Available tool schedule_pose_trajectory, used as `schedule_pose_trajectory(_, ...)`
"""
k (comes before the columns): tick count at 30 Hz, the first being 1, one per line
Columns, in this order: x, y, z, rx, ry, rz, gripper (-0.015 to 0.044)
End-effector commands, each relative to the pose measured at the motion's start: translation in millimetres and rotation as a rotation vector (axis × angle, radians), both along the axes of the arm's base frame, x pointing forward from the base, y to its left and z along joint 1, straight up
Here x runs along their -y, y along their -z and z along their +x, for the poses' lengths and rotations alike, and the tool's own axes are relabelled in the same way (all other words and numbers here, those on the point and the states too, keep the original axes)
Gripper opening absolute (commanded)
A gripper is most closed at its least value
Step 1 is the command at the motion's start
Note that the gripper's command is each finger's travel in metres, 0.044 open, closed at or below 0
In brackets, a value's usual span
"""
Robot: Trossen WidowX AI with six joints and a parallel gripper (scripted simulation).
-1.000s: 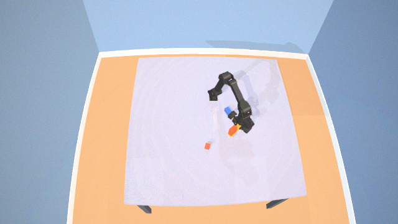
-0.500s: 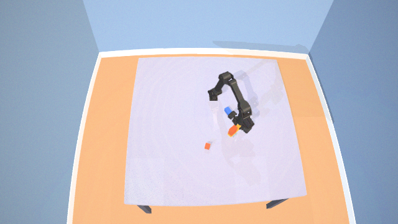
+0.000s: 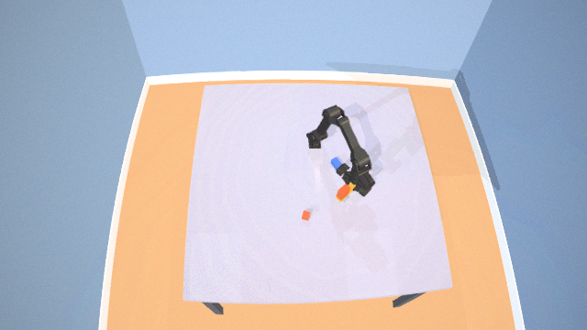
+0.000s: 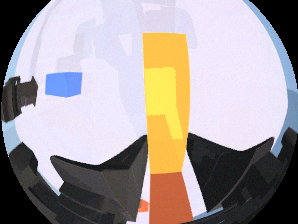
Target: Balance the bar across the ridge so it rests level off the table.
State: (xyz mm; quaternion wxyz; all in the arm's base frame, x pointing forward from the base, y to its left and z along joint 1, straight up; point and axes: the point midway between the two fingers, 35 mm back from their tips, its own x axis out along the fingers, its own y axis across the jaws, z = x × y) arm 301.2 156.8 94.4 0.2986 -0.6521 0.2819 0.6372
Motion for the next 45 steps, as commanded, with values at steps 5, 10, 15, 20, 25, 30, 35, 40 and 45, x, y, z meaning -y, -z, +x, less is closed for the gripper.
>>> schedule_pose_trajectory(5,0.0,0.0,0.0,0.0,0.0,0.0,0.0171)
schedule_pose_trajectory(10,0.0,0.0,0.0,0.0,0.0,0.0,0.0172)
schedule_pose_trajectory(15,0.0,0.0,0.0,0.0,0.0,0.0,0.0173)
schedule_pose_trajectory(20,0.0,0.0,0.0,0.0,0.0,0.0,0.0185)
schedule_pose_trajectory(25,0.0,0.0,0.0,0.0,0.0,0.0,0.0185)
schedule_pose_trajectory(30,0.0,0.0,0.0,0.0,0.0,0.0,0.0211)
schedule_pose_trajectory(35,0.0,0.0,0.0,0.0,0.0,0.0,0.0343)
schedule_pose_trajectory(40,0.0,0.0,0.0,0.0,0.0,0.0,0.044)
schedule_pose_trajectory(45,-1.5,-31.1,2.9,0.0,0.0,0.0,0.044)
